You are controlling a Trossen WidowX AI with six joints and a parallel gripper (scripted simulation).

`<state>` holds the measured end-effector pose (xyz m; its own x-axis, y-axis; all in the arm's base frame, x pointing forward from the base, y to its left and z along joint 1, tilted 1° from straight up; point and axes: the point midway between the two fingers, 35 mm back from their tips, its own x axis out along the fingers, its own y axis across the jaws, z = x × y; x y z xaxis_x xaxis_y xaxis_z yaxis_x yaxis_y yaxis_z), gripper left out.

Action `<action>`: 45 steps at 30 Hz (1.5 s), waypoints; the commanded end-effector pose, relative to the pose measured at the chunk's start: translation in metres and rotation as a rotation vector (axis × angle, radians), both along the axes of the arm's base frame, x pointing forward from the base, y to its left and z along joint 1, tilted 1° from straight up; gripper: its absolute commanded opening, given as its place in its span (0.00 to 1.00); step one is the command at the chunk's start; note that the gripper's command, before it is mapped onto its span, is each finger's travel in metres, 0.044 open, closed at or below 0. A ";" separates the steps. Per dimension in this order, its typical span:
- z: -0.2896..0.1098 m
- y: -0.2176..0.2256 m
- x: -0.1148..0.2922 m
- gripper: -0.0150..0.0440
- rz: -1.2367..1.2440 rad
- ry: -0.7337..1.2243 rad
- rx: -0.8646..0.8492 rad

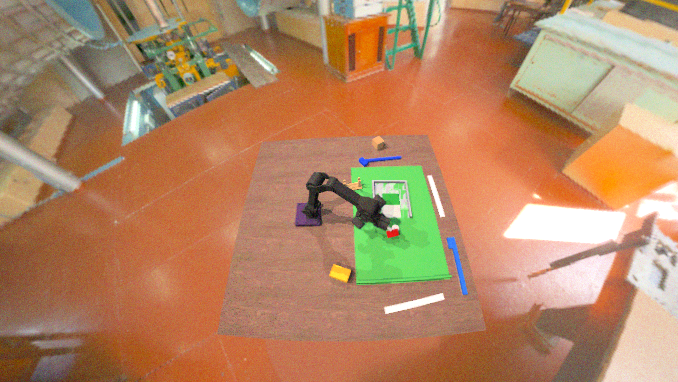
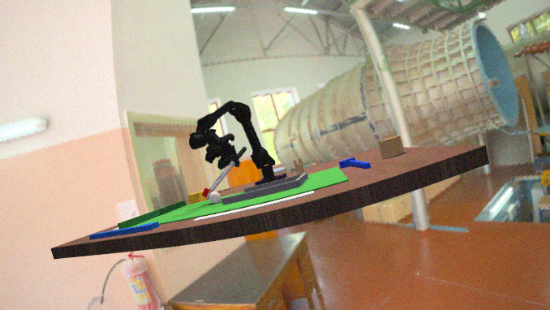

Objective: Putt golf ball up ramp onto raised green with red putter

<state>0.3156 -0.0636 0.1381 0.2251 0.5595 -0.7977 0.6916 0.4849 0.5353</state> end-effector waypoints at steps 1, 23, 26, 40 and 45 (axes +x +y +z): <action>-0.002 0.032 -0.006 0.25 0.005 0.001 0.019; 0.052 0.080 -0.006 0.25 0.014 0.006 0.022; 0.052 0.080 -0.006 0.25 0.014 0.006 0.022; 0.052 0.080 -0.006 0.25 0.014 0.006 0.022; 0.052 0.080 -0.006 0.25 0.014 0.006 0.022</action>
<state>0.3095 0.0166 0.1895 0.2109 0.5801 -0.7868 0.6913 0.4805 0.5396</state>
